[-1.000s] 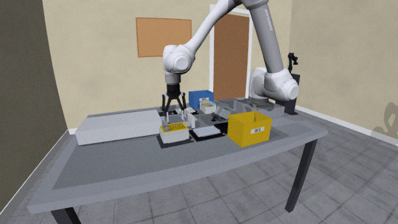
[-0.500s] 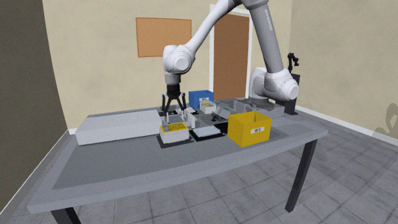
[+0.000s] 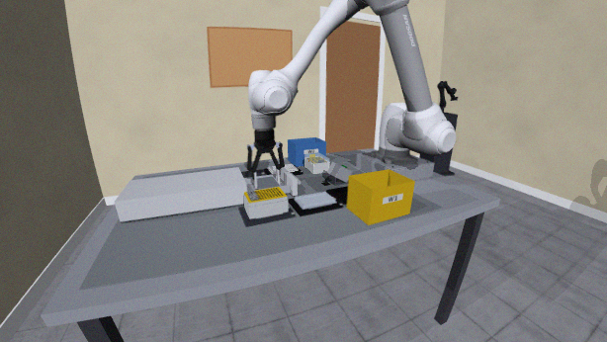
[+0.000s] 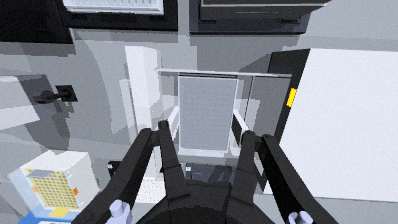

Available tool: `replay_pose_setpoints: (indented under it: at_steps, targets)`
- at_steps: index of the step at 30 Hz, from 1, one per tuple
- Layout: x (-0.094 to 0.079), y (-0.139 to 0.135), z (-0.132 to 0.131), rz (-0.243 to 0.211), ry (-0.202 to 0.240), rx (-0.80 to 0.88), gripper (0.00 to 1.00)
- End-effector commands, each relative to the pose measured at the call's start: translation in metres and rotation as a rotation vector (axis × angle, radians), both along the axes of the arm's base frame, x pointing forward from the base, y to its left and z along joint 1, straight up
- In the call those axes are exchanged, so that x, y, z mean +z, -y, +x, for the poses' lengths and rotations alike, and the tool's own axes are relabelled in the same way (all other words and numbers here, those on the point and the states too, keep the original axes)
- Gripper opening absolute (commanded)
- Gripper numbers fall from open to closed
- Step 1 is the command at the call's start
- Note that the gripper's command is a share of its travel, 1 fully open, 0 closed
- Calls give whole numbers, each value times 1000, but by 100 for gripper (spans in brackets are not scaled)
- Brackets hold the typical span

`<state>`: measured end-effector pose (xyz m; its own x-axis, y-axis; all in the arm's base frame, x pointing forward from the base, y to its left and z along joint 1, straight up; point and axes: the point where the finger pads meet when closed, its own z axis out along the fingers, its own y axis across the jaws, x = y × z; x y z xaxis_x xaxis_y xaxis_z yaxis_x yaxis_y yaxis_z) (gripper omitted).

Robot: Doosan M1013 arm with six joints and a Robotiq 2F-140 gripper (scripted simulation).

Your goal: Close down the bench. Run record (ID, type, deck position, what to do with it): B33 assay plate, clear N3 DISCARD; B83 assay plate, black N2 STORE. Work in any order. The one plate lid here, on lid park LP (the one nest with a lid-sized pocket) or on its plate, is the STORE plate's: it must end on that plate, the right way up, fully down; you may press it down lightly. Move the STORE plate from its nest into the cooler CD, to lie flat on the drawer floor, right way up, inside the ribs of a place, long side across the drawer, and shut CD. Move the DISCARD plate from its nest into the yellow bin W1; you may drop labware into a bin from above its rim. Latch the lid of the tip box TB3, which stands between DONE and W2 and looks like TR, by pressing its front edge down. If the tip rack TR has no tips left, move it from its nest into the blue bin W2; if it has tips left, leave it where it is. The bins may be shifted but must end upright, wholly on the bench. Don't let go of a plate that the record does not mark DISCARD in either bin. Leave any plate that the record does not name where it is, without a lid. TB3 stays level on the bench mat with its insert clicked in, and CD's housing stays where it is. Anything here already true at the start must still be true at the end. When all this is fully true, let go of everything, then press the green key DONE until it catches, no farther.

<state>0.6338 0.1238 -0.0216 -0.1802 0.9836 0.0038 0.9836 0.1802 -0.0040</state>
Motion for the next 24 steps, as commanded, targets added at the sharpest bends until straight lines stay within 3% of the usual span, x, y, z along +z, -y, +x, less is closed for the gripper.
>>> replay_pose_setpoints:
  at_steps: [1, 24]
  targets:
    - [-1, 0, 0, 0, 0, 0, 0]
    - [-8, 0, 0, 0, 0, 0, 0]
